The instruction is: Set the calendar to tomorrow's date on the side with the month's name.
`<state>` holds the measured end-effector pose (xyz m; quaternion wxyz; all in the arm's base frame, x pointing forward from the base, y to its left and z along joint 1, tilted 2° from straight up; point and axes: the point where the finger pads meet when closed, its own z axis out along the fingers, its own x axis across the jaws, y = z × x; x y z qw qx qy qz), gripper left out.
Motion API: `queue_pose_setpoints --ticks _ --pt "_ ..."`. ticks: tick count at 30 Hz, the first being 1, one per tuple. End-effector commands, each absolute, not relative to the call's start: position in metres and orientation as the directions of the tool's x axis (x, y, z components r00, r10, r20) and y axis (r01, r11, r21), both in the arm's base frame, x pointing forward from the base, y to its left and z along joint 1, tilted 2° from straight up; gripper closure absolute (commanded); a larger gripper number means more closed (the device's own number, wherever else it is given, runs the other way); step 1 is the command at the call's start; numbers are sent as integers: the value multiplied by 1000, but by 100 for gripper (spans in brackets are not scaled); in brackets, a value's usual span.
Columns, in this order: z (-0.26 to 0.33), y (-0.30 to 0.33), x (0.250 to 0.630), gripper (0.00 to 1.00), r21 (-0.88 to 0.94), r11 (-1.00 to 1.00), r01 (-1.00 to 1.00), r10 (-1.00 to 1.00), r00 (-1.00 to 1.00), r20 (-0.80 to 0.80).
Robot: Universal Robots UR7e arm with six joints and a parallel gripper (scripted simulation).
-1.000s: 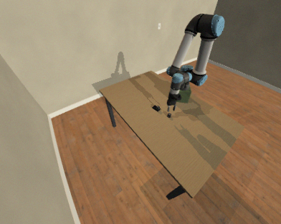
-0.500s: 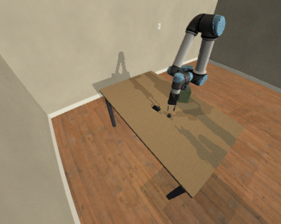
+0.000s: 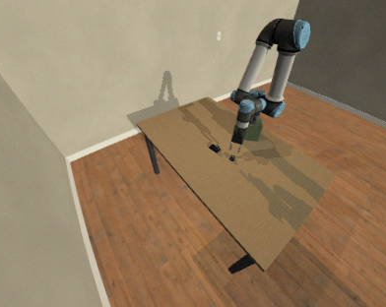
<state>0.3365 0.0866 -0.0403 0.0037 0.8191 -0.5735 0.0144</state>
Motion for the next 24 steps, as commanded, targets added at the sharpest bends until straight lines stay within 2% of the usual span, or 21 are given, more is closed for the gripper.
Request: queue_pose_setpoints --ticks 1,9,10,24 --pt "-40 86 336 0 -11 -275 -961 -961 275 31" --pt "-40 86 336 0 -11 -266 -964 -964 265 31" --pt "-40 86 336 13 -11 -266 -964 -964 265 31" --pt "-40 86 336 13 -11 -266 -964 -964 265 31"
